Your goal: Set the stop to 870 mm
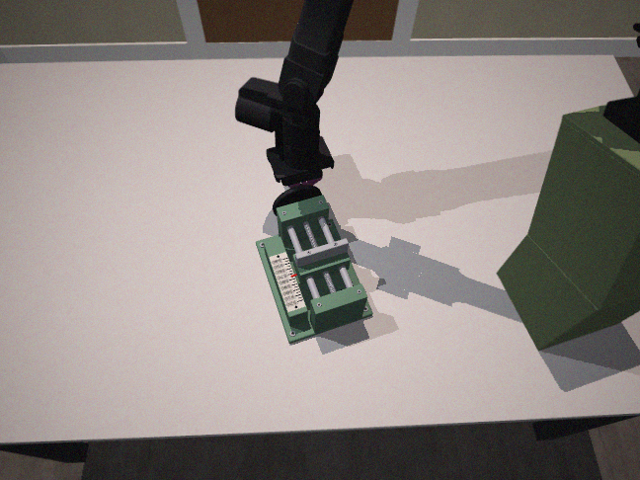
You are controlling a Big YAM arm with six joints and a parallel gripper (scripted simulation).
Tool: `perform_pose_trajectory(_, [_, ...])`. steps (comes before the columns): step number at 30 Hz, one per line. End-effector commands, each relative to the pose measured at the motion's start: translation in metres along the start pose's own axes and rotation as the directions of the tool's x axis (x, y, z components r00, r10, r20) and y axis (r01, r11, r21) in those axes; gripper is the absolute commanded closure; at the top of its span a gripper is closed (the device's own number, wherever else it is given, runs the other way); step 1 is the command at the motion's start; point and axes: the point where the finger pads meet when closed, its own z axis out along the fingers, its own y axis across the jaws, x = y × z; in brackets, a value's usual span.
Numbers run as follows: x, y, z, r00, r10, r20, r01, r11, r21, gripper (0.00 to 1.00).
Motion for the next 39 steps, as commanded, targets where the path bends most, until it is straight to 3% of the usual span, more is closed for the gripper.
perform_pose_trajectory(1, [-0.013, -0.016, -0.011, 1.000, 0.008, 0.014, -0.008, 1.000, 0.015, 0.94])
perform_pose_trajectory(10, [-0.007, -0.024, -0.010, 1.000, 0.003, 0.003, -0.004, 1.000, 0.027, 0.94])
perform_pose_trajectory(17, [-0.012, -0.023, -0.029, 1.000, 0.006, 0.010, -0.006, 1.000, 0.019, 0.94])
perform_pose_trajectory(28, [-0.011, -0.025, -0.039, 1.000, 0.016, 0.010, -0.016, 1.000, 0.019, 0.94])
perform_pose_trajectory(39, [-0.002, -0.004, -0.056, 1.000, 0.001, 0.010, -0.001, 1.000, 0.009, 0.94])
